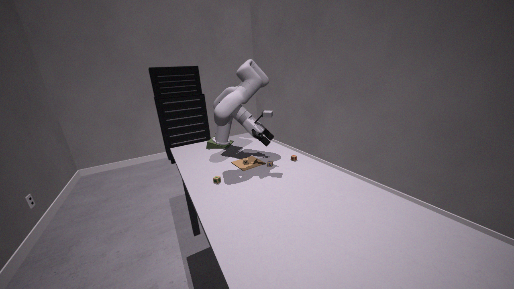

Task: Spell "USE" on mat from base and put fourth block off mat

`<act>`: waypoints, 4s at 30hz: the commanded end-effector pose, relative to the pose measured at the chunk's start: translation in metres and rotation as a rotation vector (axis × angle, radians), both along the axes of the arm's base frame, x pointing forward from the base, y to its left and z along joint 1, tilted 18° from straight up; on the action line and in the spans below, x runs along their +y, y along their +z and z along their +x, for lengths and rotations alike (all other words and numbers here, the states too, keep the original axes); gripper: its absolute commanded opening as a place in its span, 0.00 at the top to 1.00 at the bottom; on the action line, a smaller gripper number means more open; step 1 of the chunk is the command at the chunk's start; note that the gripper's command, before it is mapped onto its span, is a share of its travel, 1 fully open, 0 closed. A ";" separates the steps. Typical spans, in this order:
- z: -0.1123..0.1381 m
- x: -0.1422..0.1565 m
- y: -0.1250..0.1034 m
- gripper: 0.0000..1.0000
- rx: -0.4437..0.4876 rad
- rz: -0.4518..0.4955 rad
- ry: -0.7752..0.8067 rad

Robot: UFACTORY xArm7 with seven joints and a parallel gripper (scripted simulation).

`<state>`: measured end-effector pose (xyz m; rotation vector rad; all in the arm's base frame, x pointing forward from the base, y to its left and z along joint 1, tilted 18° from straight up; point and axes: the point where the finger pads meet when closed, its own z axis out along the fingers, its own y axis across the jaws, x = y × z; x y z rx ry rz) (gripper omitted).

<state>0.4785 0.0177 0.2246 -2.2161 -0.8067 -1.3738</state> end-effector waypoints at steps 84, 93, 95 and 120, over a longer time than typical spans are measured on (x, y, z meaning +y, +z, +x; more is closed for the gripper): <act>0.094 -0.025 0.070 0.00 -0.239 -0.468 -0.299; 0.111 -0.038 0.110 0.00 -0.291 -0.554 -0.426; 0.115 -0.043 0.123 0.00 -0.302 -0.574 -0.469; 0.118 -0.066 0.172 0.00 -0.303 -0.620 -0.653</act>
